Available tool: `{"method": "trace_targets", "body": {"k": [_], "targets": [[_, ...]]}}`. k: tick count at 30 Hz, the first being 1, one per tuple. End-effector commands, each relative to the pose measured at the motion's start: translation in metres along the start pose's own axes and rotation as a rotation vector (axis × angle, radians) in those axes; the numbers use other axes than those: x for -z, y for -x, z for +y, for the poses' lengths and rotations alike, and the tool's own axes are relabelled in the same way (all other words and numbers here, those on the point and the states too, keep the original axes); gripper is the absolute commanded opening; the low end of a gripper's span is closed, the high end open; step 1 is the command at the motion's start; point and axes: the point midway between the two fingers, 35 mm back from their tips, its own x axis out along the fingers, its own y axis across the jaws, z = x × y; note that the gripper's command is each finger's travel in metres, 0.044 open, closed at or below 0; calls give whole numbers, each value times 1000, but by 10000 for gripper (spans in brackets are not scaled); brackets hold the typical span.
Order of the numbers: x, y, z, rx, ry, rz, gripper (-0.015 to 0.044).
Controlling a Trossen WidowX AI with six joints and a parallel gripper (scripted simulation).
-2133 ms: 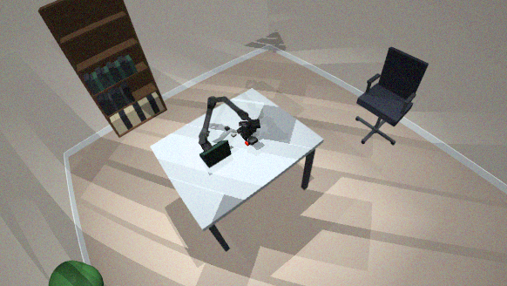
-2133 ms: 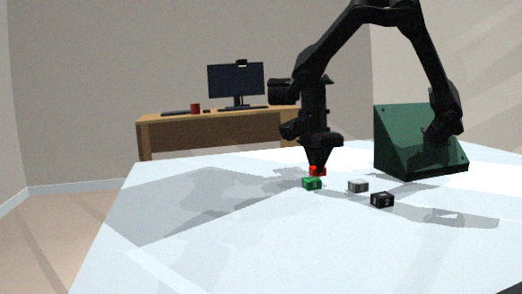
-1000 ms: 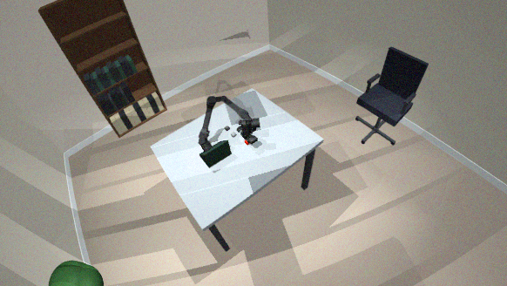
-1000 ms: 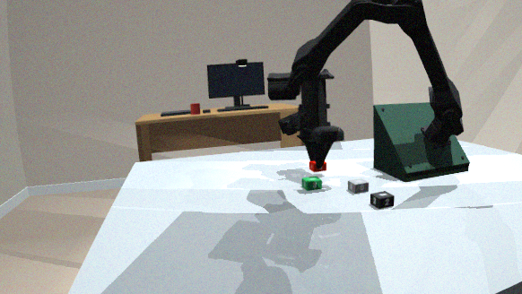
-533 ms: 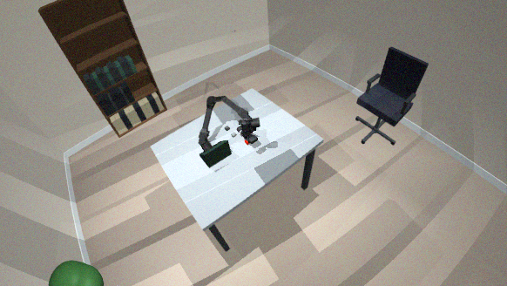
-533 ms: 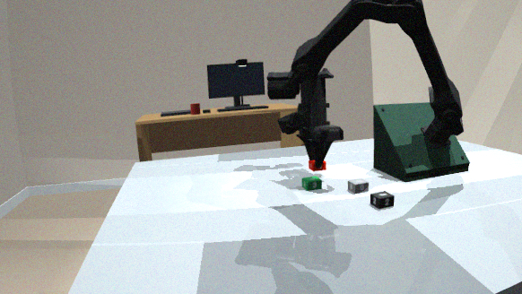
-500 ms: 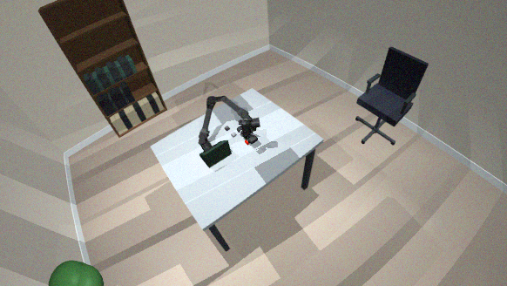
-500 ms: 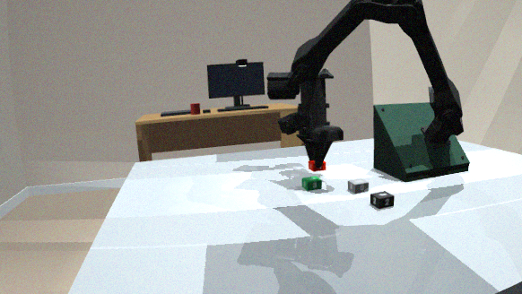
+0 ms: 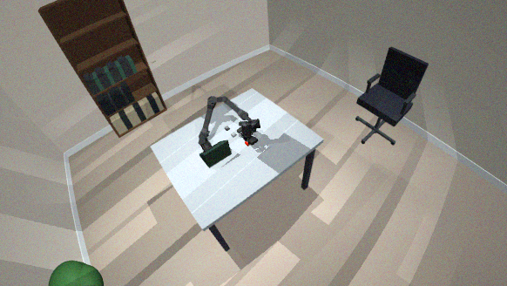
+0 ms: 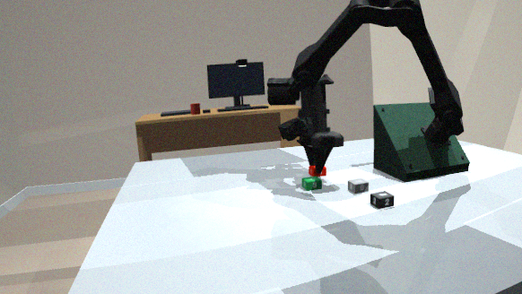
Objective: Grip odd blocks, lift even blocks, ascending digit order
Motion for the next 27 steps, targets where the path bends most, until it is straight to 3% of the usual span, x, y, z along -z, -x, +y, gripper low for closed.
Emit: {"method": "trace_targets", "body": {"k": [1,12,15,18,23,27], "targets": [[0,-1,0,-3,-4,-2,120],[0,-1,0,-3,-4,-2,400],[0,2,0,-3,-4,-2,400],[0,33,0,-2,-5,-2,400],[-1,37,2,-1,-5,-2,400],[-15,57,55,12,-8,-2,400]]}}
